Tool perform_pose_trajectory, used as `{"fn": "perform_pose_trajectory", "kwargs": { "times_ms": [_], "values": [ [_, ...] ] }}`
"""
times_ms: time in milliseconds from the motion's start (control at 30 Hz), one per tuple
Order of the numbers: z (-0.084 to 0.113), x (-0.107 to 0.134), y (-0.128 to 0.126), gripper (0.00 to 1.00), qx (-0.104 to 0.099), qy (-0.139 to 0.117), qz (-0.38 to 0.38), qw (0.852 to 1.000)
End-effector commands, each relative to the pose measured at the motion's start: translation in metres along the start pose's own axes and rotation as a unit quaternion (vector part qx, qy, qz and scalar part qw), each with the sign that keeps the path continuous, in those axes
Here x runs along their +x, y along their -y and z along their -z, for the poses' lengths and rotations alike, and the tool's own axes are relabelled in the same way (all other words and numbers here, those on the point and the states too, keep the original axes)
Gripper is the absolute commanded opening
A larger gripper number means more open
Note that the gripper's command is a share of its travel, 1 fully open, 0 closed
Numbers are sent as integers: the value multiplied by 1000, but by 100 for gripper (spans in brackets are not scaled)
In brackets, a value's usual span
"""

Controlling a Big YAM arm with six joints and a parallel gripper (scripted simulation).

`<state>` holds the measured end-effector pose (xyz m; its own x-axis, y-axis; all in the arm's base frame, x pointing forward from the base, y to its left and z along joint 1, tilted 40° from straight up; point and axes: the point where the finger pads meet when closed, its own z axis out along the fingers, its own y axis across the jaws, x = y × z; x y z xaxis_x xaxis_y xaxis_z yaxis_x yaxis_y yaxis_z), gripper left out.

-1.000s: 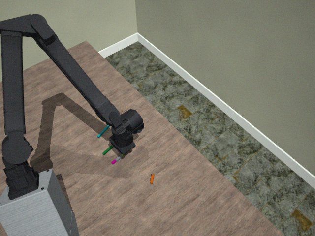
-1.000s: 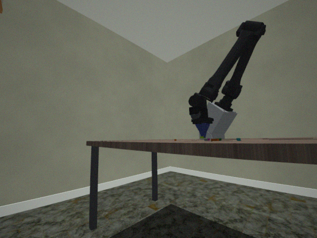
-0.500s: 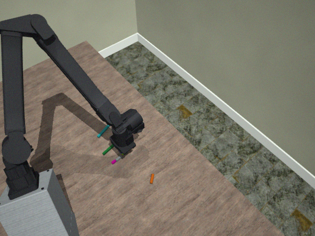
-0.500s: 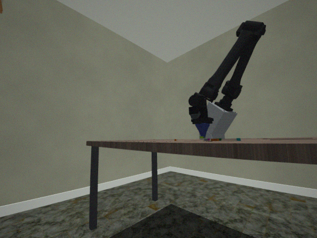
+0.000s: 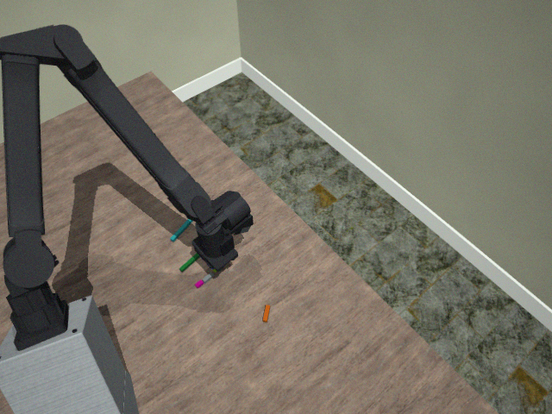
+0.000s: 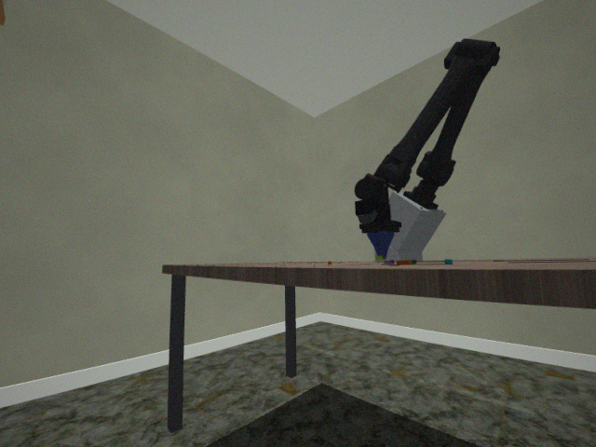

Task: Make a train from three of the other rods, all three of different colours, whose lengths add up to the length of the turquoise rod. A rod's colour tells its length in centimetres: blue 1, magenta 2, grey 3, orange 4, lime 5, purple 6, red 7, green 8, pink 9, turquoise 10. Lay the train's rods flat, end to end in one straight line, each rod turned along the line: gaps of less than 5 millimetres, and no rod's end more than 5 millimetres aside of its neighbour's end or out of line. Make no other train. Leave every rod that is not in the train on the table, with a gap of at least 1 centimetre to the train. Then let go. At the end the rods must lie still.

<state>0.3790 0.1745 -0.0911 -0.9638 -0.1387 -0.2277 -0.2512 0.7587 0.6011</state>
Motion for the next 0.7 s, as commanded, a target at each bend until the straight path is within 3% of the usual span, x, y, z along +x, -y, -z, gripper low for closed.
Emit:
{"fn": "perform_pose_trajectory", "kwargs": {
  "times_ms": [0,667],
  "values": [
    [-5,-1,-4,4,0,-3,0,1000],
    [-2,-2,-6,4,-1,3,3,1000]
  ]
}}
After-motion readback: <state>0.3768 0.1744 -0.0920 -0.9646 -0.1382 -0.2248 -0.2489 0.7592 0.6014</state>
